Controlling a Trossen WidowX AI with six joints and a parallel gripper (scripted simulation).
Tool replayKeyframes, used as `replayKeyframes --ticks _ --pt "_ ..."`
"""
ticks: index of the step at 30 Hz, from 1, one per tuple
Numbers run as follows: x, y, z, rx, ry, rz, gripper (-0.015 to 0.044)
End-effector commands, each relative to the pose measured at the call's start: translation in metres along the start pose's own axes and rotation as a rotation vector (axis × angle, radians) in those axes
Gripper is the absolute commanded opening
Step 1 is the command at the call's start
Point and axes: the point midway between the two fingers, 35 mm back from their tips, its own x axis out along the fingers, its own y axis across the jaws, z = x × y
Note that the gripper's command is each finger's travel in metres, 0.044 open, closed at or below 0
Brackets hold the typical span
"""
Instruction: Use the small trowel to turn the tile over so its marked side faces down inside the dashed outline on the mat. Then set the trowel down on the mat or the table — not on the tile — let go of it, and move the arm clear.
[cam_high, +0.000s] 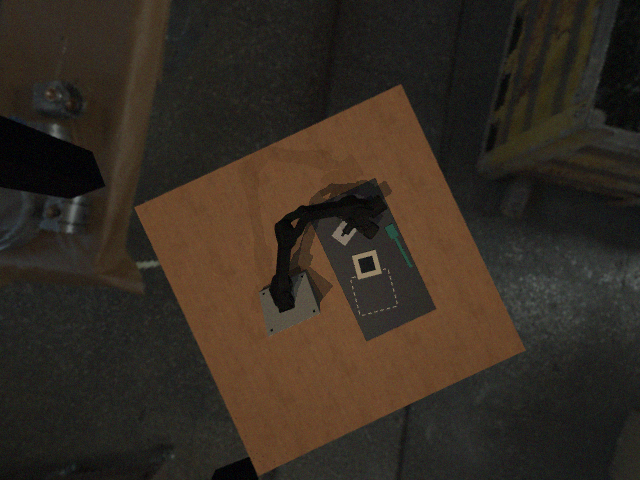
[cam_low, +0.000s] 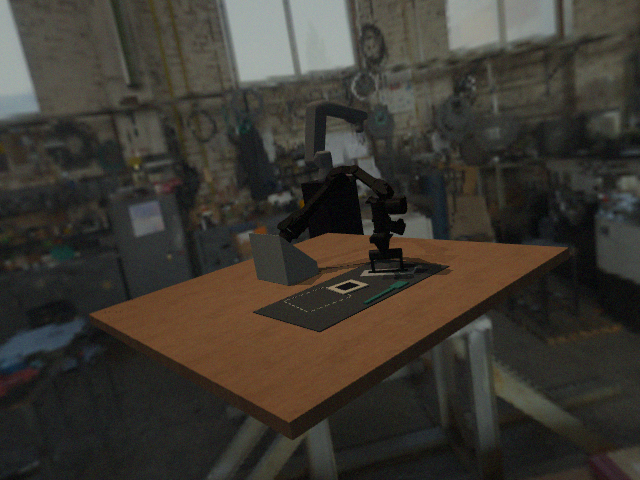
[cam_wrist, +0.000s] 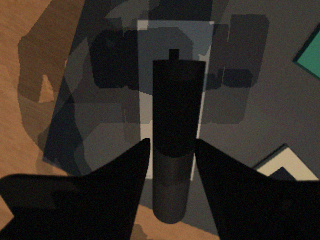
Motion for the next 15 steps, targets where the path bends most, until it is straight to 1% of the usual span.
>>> replayKeyframes --ticks 1,2,15 --pt "0.0007 0.0000 -0.0001 -0.010 0.000 0.001 0.0261" --pt "0.0007 0.0000 -0.0001 -0.010 0.000 0.001 0.0270" --pt "0.0007 0.0000 -0.0001 -0.010 0.000 0.001 0.0270"
